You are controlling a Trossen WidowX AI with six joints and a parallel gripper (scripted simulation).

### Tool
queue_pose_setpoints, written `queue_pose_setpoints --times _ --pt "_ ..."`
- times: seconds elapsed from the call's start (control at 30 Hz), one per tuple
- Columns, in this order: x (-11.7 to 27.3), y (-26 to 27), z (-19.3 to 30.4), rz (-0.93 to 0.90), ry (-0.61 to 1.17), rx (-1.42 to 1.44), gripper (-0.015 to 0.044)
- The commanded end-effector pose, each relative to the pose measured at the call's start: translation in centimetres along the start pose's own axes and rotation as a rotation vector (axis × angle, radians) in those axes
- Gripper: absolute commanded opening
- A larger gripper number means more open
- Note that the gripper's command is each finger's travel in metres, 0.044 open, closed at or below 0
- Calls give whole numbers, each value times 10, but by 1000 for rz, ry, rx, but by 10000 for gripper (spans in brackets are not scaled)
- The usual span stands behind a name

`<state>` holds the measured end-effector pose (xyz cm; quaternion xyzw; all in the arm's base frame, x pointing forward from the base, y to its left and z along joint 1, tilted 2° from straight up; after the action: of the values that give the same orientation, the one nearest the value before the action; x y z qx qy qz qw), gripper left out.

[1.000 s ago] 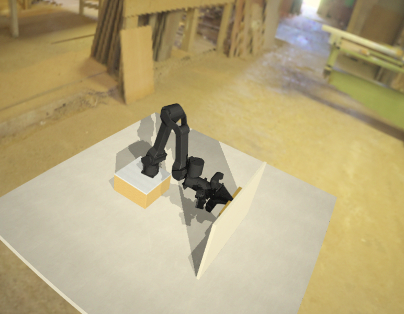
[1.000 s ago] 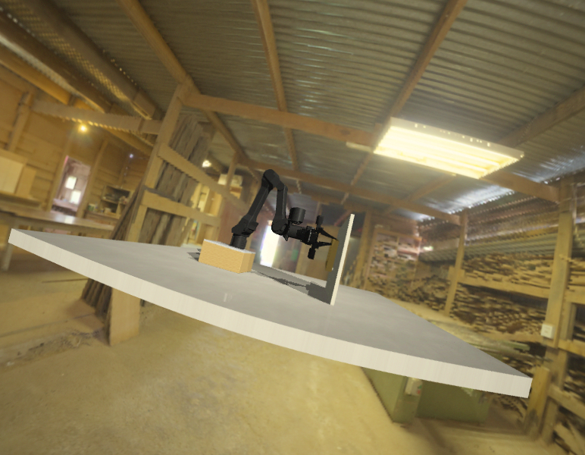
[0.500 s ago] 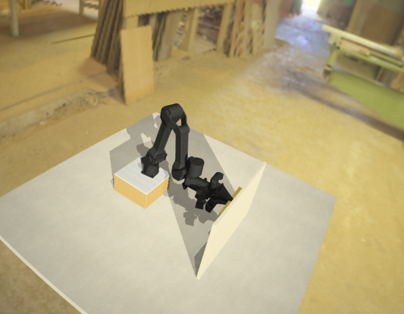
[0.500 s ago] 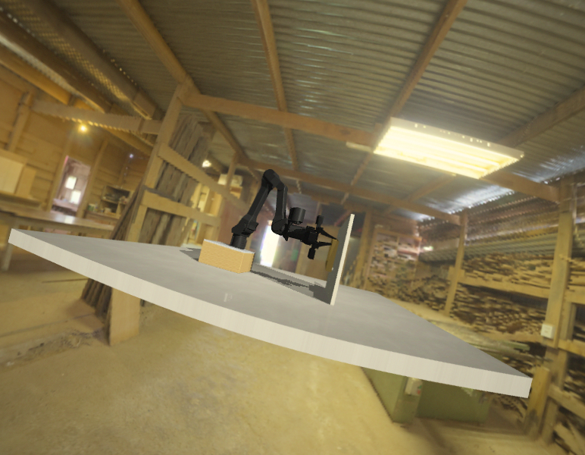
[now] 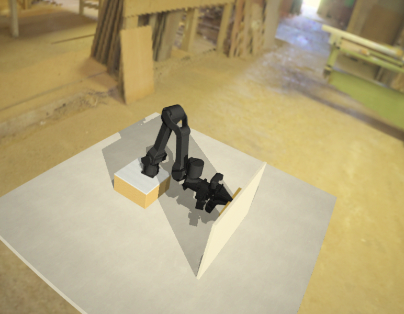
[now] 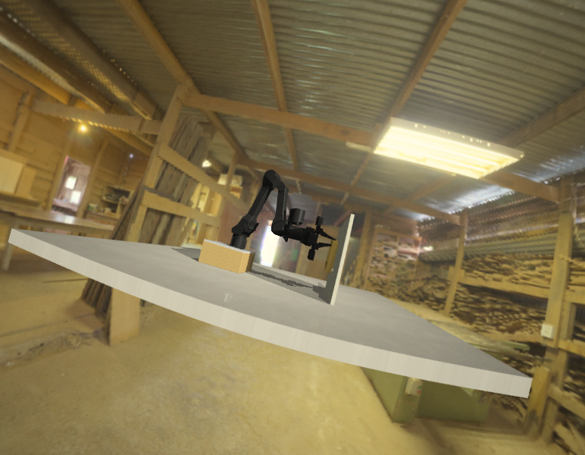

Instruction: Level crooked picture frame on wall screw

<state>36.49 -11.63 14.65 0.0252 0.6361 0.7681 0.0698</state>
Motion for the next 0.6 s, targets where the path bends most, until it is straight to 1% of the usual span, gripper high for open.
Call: queue_pose_setpoints --times 0.0,0.57 --pt "0 0 0 -7 -4 5 0" --pt "0 -3 0 -3 0 1 0"
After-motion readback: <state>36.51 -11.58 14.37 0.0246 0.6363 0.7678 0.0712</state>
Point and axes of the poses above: the point midway between the two fingers, 35 mm back from their tips, its own x axis back along the fingers, its own y axis across the jaws, z = x × y, the point moved 2 cm from there along x, back along the fingers, and after that the axes turned 3 degrees about -x, right-handed, at the moved point
